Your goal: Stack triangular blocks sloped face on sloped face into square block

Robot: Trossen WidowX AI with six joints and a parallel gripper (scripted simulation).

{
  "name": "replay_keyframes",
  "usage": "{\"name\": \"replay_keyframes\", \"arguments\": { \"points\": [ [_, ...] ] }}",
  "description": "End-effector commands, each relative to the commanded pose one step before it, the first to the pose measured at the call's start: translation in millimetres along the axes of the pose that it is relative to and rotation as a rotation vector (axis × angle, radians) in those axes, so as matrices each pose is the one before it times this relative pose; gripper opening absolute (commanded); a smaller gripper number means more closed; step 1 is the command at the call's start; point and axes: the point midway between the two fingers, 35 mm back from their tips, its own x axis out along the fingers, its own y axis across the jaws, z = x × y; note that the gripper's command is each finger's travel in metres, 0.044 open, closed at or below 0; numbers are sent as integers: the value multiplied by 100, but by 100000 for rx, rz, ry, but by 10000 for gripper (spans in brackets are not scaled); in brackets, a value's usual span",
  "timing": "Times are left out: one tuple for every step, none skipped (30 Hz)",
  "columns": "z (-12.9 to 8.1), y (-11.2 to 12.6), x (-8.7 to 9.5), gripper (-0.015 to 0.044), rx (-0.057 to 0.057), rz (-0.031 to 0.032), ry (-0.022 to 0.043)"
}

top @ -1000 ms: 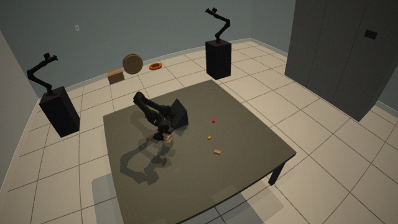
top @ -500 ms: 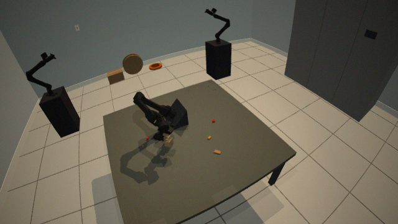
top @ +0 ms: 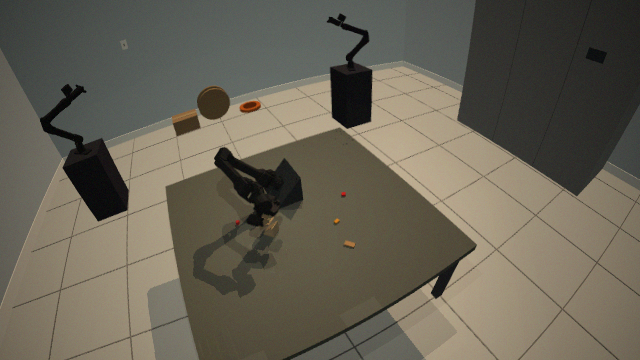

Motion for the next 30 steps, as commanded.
{"name": "replay_keyframes", "arguments": {
  "points": [
    [15,-245,-97,0,-228,-874,35],
    [0,0,0,0,0,0,0],
    [0,0,0,0,0,0,0],
    [5,0,10,0,0,0,0],
    [9,0,20,0,1,-1,-1],
    [13,0,29,0,1,-1,-1],
    [18,0,38,0,2,-2,-2],
    [22,0,47,0,2,-2,-2],
    [25,0,55,0,3,-3,-2],
    [27,0,59,0,3,-3,-2],
    [27,0,60,0,3,-3,-2],
    [27,0,60,0,3,-3,-2],
    [27,0,60,0,3,-3,-2],
    [28,4,60,0,4,-4,0],
    [28,4,60,0,4,-4,0],
    [28,4,60,0,4,-4,0],
    [28,4,60,0,4,-4,0],
    [27,4,60,0,4,-4,0],
    [27,4,60,0,4,-4,0],
    [27,4,60,0,4,-4,1],
    [27,4,60,0,4,-4,1],
    [27,4,60,0,4,-4,1],
    [27,4,60,0,4,-5,1],
    [26,4,60,0,4,-5,1],
    [26,5,60,0,4,-5,1],
    [26,5,60,0,4,-5,1],
    [26,5,60,0,4,-5,1],
    [26,5,60,0,4,-5,1],
    [25,5,60,0,4,-5,1],
    [25,4,60,0,8,-10,1]
  ]
}}
